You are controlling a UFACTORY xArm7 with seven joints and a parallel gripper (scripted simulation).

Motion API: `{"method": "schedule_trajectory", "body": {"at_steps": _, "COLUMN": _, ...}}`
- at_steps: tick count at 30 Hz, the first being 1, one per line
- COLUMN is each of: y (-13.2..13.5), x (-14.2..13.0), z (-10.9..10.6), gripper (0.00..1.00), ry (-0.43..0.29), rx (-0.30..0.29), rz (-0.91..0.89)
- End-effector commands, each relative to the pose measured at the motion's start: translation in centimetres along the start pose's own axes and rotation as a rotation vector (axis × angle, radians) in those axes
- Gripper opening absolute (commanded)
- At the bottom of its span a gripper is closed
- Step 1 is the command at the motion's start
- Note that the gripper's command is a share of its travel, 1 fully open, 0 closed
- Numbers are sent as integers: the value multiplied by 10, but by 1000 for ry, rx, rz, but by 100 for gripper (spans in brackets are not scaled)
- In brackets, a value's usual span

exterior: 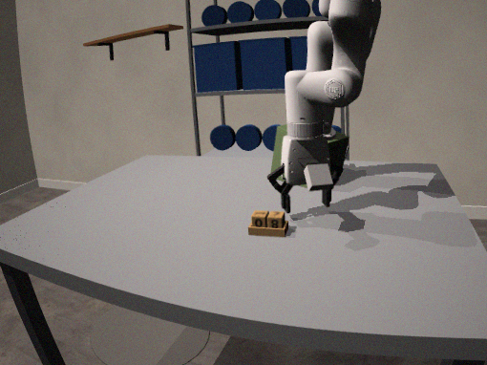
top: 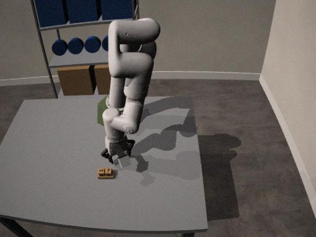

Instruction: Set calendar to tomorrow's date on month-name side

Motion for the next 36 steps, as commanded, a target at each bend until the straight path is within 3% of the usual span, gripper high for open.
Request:
{"method": "schedule_trajectory", "body": {"at_steps": 1, "y": 1, "x": 1, "z": 0, "gripper": 100, "ry": 1, "rx": -1, "rz": 0}}
{"method": "schedule_trajectory", "body": {"at_steps": 24, "y": 1, "x": 1, "z": -1, "gripper": 100, "ry": 1, "rx": -1, "rz": 0}}
{"method": "schedule_trajectory", "body": {"at_steps": 36, "y": 0, "x": 1, "z": -29, "gripper": 100, "ry": 1, "rx": -1, "rz": 0}}
Point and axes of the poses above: the point where the finger pads meet when closed, its own z axis out along the fingers, its own y axis across the jaws, x = y × z, the point moved 2 cm from there along -z, back along the fingers
